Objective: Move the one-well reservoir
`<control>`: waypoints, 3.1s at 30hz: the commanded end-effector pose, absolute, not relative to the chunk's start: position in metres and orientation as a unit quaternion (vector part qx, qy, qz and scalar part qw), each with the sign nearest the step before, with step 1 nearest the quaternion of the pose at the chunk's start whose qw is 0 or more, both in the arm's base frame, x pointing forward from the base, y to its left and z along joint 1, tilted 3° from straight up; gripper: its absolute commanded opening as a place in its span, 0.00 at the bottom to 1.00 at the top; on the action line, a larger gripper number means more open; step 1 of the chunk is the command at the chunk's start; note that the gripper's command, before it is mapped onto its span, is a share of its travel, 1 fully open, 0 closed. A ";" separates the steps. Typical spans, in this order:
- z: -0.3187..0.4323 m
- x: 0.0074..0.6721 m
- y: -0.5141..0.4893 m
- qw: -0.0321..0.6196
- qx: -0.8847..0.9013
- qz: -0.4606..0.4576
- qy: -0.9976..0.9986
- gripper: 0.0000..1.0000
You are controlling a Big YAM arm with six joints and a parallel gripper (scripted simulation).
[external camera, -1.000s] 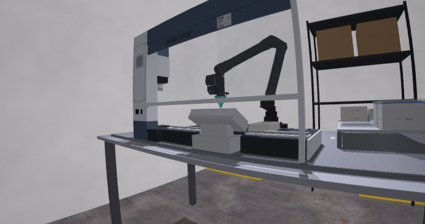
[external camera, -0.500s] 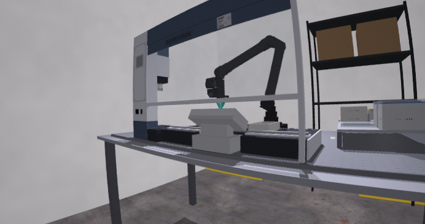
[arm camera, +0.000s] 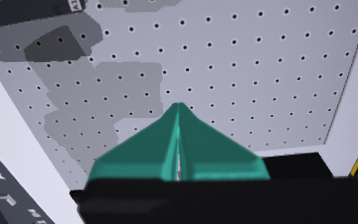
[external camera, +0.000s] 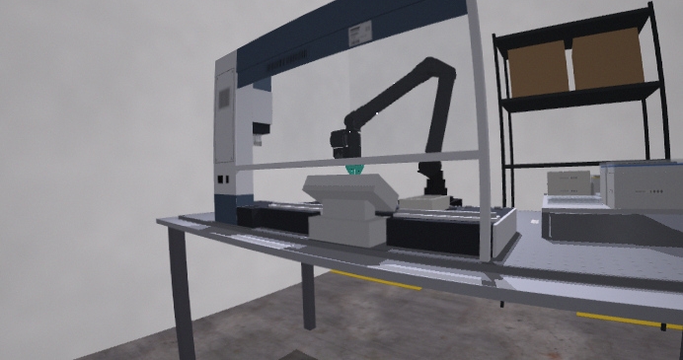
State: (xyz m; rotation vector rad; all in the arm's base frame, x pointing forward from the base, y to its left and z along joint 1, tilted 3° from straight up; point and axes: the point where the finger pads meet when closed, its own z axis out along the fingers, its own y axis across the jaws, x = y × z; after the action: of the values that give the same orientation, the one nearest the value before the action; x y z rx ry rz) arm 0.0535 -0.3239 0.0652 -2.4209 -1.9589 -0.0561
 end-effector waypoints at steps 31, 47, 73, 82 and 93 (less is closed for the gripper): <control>0.035 0.058 -0.338 -0.004 -0.775 -0.007 -0.631 0.00; 0.037 0.052 -0.366 -0.013 -0.775 -0.002 -0.631 0.00; 0.035 0.045 -0.388 -0.003 -0.776 -0.006 -0.631 0.00; 0.037 0.044 -0.391 -0.005 -0.776 -0.005 -0.631 0.00; 0.035 0.044 -0.396 -0.006 -0.776 -0.004 -0.631 0.00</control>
State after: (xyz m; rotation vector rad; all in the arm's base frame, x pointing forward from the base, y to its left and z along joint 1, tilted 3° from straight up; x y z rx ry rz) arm 0.0481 -0.3655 0.0205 -2.4136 -1.9655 -0.0604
